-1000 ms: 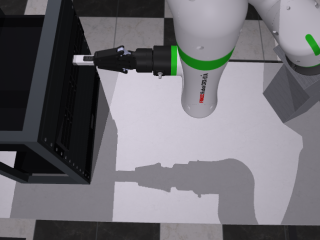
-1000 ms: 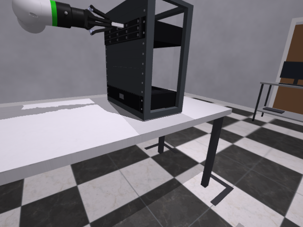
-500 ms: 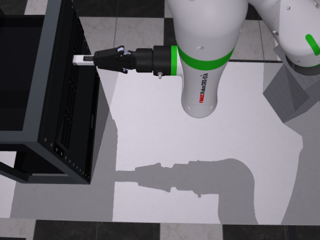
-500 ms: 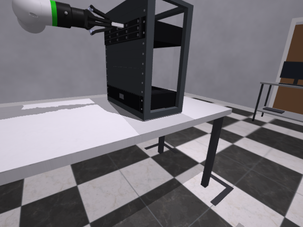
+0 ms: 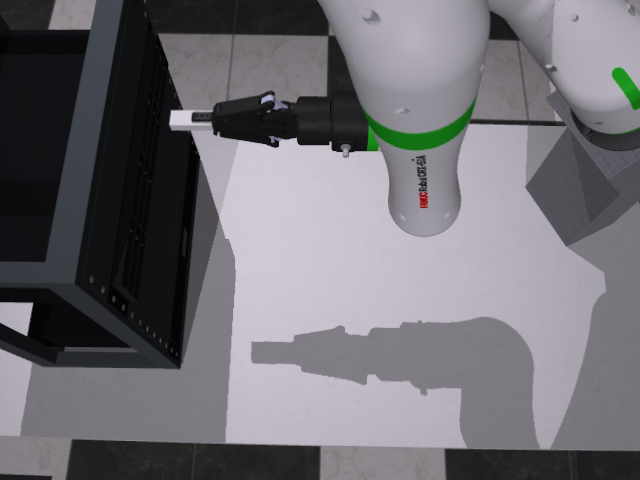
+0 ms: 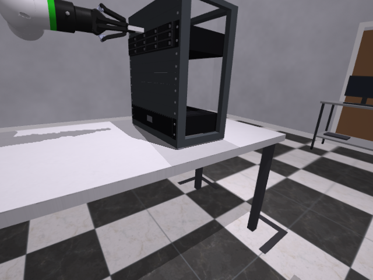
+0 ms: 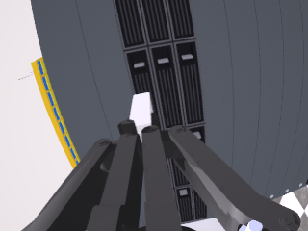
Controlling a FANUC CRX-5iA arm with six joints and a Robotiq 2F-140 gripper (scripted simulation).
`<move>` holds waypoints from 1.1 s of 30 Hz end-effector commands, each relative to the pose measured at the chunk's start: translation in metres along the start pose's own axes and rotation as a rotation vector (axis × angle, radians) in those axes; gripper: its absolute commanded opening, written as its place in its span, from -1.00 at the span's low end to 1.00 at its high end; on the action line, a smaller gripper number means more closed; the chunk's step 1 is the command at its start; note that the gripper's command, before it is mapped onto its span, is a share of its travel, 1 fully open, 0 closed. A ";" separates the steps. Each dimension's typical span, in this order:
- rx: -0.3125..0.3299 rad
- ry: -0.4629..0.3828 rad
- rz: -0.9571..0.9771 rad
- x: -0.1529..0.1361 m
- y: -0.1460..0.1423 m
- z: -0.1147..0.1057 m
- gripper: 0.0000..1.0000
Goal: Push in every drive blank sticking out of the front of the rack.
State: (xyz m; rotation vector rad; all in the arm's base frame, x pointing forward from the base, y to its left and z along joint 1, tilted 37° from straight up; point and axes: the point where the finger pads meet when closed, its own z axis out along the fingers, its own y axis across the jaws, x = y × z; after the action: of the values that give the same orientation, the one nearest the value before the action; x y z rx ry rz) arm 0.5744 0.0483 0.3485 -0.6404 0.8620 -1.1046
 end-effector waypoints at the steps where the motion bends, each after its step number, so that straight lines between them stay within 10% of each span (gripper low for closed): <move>1: 0.002 0.001 0.001 0.000 0.000 -0.019 -0.80; 33: 0.002 0.001 0.001 0.046 0.024 -0.044 -0.80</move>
State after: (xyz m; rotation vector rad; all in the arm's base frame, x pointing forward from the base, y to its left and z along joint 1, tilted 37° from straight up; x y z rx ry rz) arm 0.5525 0.0212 0.3016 -0.6395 0.8660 -1.1041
